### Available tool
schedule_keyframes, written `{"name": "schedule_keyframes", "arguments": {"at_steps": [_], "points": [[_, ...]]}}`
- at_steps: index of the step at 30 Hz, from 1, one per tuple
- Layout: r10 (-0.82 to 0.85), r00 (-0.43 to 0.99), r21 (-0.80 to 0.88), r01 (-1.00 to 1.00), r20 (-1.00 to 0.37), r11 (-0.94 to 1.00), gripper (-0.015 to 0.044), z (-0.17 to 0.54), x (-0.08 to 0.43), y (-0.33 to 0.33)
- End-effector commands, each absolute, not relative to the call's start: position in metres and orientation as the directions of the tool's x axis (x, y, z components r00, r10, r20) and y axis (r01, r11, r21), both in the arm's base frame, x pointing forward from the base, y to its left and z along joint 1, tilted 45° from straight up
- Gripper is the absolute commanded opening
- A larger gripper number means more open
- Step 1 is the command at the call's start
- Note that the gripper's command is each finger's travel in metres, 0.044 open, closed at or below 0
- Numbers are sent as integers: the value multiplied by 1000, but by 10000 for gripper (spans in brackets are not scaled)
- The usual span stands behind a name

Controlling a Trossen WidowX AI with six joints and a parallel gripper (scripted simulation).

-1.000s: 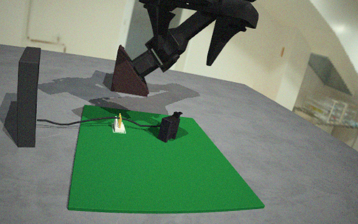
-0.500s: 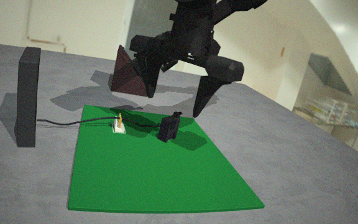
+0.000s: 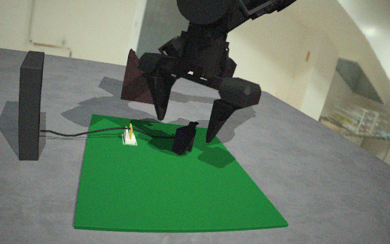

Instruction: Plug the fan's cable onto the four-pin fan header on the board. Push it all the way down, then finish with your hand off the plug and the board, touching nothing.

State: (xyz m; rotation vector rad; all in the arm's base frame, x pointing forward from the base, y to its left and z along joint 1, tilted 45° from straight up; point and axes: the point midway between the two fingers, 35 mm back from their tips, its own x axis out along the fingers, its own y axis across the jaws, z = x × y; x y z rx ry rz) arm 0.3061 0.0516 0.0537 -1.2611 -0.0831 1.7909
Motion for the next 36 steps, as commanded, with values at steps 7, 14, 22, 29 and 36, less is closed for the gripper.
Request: {"name": "schedule_keyframes", "arguments": {"at_steps": [7, 14, 22, 29, 36], "points": [[703, -62, -516, -633, -709, -577, 440, 42, 304, 65], [704, -62, -517, -633, -708, -576, 440, 35, 302, 72], [701, -61, -518, -630, -711, -579, 309, 36, 303, 70], [701, -61, -518, -630, -711, -579, 125, 36, 303, 70], [701, -61, -518, -630, -711, -579, 0, 36, 303, 70]]}}
